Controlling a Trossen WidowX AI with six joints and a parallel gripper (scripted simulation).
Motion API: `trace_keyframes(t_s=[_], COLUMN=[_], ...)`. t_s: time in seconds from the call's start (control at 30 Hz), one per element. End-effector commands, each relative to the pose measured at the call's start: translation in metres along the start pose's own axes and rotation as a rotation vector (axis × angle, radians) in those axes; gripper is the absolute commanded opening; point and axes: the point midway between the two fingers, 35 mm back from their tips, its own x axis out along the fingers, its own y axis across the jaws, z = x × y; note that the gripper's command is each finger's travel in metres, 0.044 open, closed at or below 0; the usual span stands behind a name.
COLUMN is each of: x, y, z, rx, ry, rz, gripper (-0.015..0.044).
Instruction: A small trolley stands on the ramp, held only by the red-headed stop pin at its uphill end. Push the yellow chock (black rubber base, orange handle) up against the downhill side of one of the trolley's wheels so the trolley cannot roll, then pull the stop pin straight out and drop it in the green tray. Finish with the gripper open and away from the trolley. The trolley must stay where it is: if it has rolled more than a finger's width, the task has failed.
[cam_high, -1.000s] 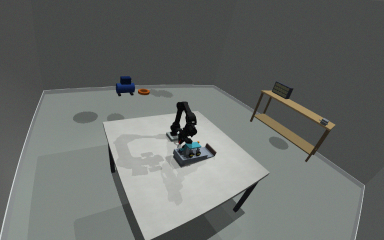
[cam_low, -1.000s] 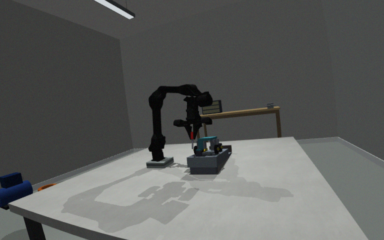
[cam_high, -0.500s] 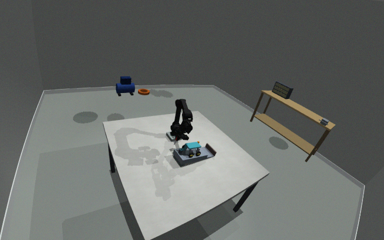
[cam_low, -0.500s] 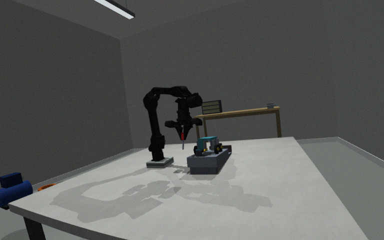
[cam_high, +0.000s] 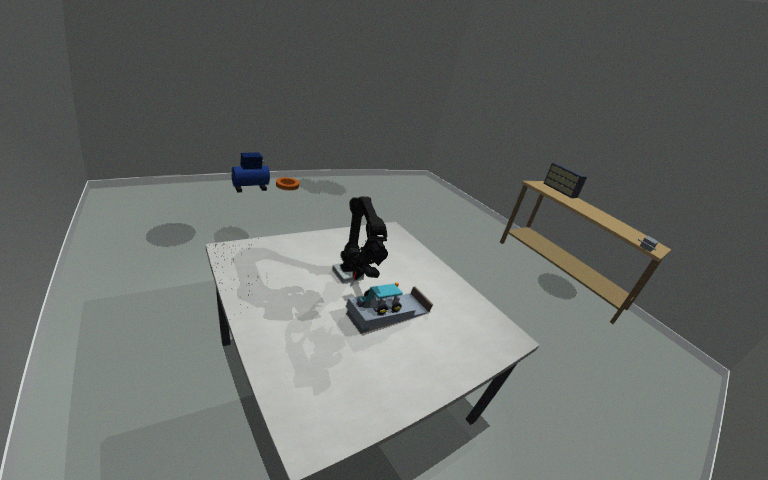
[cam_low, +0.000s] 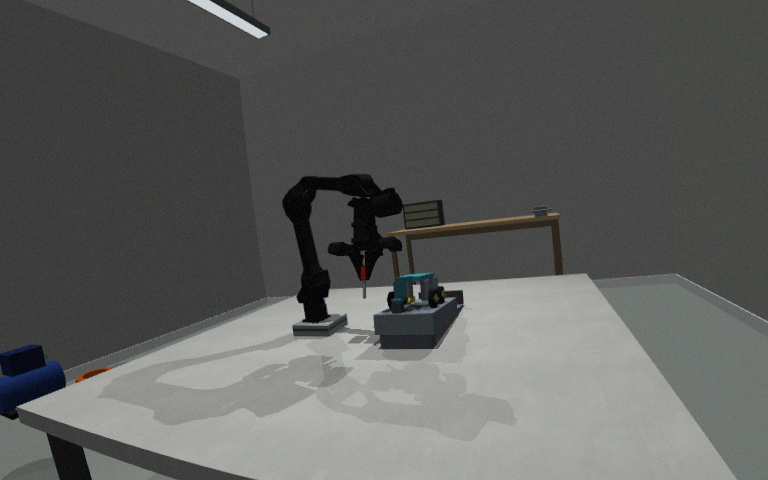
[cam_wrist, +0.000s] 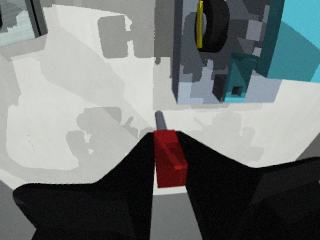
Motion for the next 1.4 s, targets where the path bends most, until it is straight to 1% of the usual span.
trace_keyframes(t_s=[0.0,1.37], x=[-0.003,-0.025], y=[0.001,0.002], z=[0.015,0.176], rx=[0.005,0.005], ry=[0.002,-0.015], rz=[-0.005,-0.004], gripper=[0.0000,0.0000])
